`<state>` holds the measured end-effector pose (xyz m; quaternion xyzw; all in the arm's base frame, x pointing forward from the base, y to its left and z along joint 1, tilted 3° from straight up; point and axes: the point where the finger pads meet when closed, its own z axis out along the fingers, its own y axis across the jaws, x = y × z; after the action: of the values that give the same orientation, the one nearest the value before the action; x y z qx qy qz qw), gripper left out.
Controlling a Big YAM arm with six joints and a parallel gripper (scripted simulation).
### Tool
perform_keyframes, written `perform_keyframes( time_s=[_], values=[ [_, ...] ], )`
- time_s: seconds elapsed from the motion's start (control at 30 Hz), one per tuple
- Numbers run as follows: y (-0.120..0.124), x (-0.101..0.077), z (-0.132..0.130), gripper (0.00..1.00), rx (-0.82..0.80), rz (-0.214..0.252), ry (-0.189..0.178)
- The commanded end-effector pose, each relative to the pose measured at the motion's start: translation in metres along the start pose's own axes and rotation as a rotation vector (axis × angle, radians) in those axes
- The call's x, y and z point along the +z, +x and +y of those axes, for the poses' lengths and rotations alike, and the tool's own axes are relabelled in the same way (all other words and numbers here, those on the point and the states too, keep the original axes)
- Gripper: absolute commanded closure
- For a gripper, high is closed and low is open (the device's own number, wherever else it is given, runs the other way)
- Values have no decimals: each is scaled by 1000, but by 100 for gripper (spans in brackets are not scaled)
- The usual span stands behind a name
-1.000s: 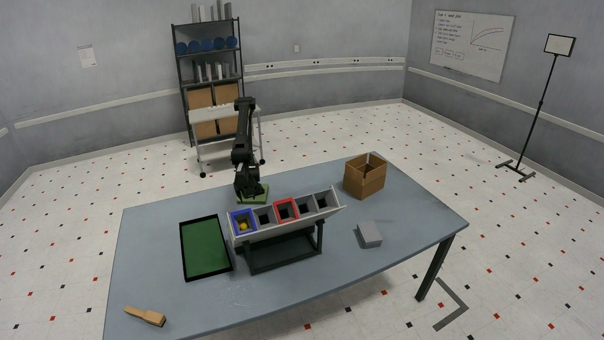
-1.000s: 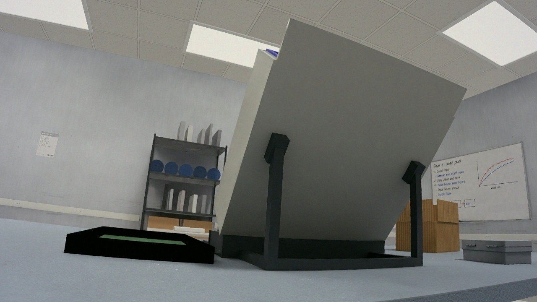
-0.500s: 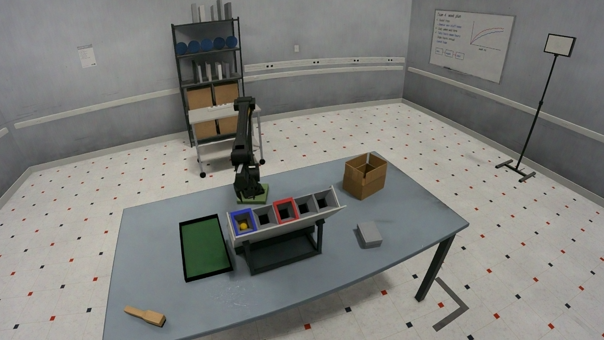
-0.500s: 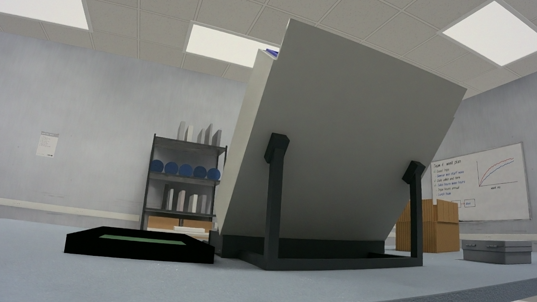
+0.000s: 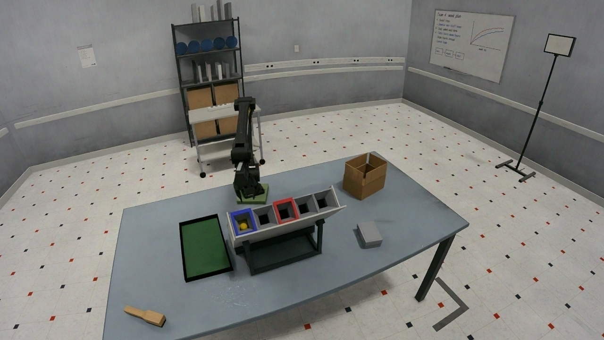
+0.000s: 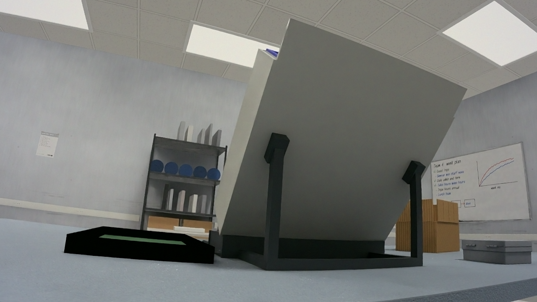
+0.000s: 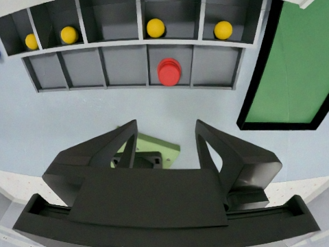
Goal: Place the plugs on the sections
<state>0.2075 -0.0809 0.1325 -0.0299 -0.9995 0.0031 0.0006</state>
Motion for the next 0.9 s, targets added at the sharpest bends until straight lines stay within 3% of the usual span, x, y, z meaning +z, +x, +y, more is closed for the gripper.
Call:
perform_keyframes(
  time_s=[0.0, 0.87],
  values=[
    [-16, -16, -5, 41, -5, -56, 14],
    [-27, -28, -9, 41, -5, -55, 15]
  ],
)
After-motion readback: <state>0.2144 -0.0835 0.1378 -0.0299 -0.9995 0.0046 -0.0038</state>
